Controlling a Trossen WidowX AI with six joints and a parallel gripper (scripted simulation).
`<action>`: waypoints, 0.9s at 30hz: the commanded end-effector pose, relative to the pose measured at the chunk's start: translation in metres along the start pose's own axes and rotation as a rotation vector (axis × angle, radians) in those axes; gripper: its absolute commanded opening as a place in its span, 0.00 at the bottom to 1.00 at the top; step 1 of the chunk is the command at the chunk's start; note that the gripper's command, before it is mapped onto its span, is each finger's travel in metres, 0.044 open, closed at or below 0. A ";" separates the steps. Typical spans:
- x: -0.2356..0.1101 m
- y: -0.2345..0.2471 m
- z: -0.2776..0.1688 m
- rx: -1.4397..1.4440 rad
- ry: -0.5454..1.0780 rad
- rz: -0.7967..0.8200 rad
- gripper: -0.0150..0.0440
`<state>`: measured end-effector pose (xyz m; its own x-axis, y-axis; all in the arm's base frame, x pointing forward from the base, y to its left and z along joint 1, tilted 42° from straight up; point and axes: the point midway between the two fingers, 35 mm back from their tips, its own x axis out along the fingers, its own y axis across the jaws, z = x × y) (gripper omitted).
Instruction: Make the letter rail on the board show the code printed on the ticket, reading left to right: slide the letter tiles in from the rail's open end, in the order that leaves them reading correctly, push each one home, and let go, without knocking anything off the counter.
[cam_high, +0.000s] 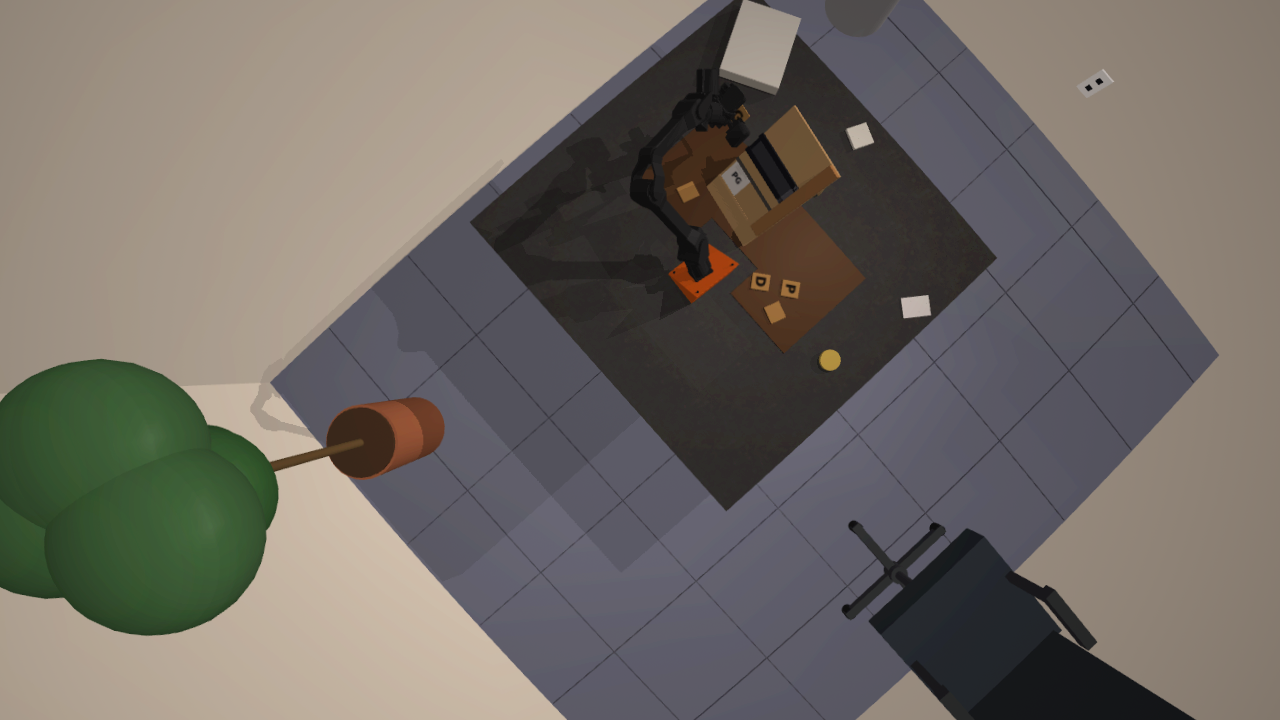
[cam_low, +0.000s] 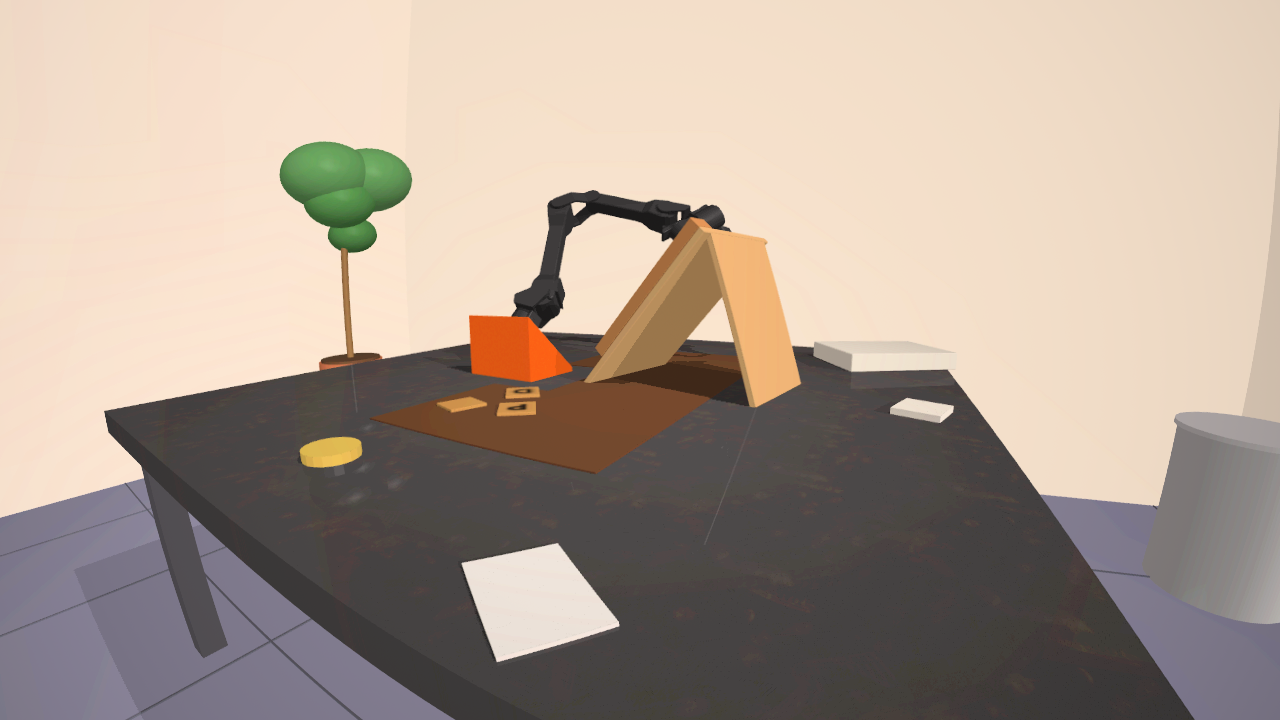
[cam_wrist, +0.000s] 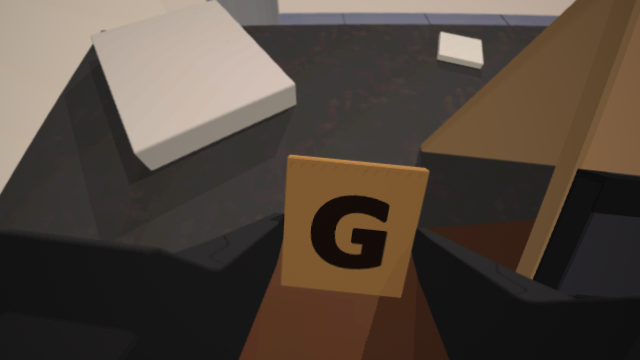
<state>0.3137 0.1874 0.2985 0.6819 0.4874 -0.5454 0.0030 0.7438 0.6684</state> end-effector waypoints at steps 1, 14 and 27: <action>-0.001 0.001 0.002 0.004 -0.006 0.001 0.25; 0.000 -0.003 0.001 0.004 -0.006 0.000 0.25; 0.000 -0.009 0.000 0.004 -0.006 0.000 0.25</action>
<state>0.3141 0.1813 0.2936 0.6876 0.4815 -0.5434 0.0108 0.7416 0.6708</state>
